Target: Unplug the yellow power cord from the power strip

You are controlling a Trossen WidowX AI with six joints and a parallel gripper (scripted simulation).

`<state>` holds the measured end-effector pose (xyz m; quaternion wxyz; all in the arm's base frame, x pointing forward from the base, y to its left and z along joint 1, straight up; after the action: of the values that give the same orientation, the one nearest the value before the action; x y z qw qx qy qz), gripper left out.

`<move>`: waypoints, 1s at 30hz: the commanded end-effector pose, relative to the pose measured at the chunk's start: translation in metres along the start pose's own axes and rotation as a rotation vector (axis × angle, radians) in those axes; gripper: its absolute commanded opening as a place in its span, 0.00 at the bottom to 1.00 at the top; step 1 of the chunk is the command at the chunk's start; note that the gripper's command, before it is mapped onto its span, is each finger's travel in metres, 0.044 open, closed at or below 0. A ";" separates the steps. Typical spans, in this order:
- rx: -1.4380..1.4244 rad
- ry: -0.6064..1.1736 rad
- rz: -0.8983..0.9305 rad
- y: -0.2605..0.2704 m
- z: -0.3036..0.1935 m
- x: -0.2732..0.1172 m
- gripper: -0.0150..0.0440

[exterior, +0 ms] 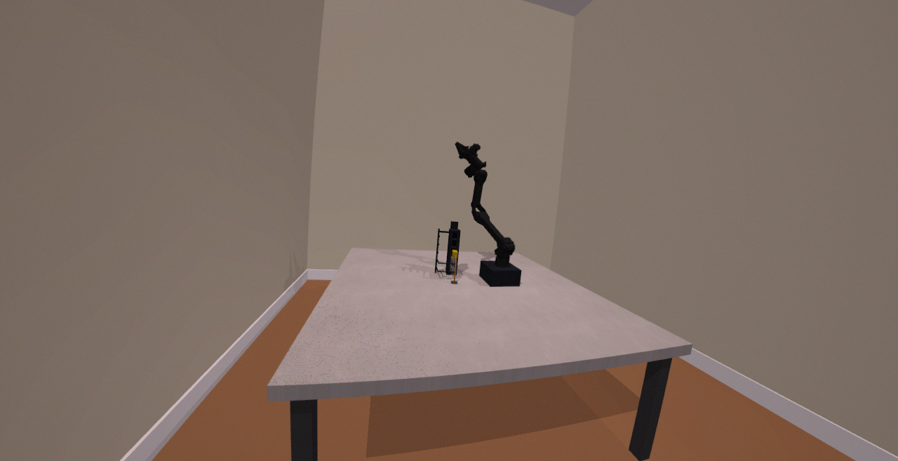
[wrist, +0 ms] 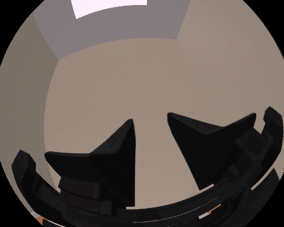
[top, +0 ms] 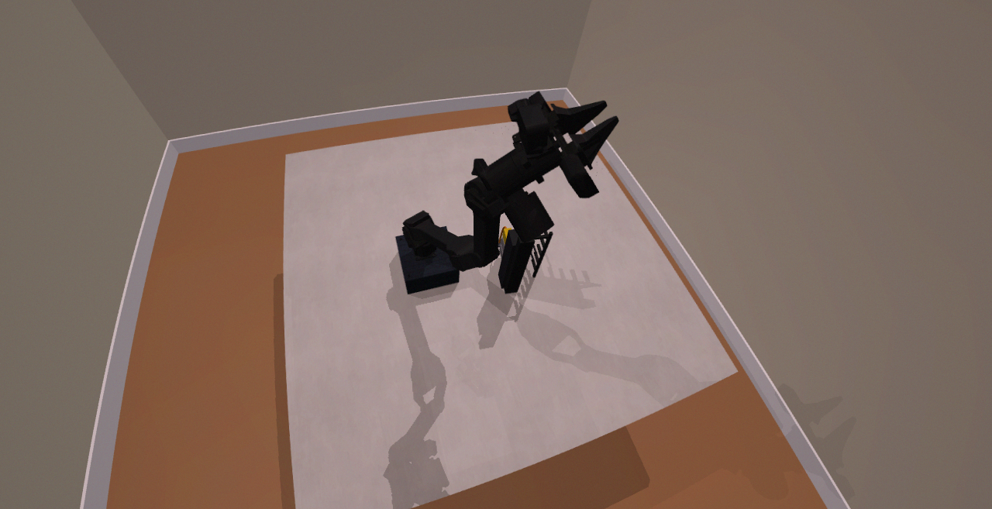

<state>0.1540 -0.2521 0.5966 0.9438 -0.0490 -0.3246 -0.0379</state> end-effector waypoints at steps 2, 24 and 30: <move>-0.125 -0.104 0.013 0.030 0.045 -0.020 0.53; -0.678 -0.408 0.288 0.239 0.127 -0.082 0.53; -0.914 -0.382 0.452 0.315 0.101 -0.086 0.53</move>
<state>0.0435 0.0380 0.6189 0.7611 -0.4684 -0.4484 0.0141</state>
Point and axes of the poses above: the point midway between the two fingers, 35 mm back from their tips, its own x axis out along the fingers, its own y axis across the jaws, z = x × y, the point moved 8 cm from there along -x, back along the fingers, and after that the axes turned 3 degrees about -x, right-handed, at the moved point
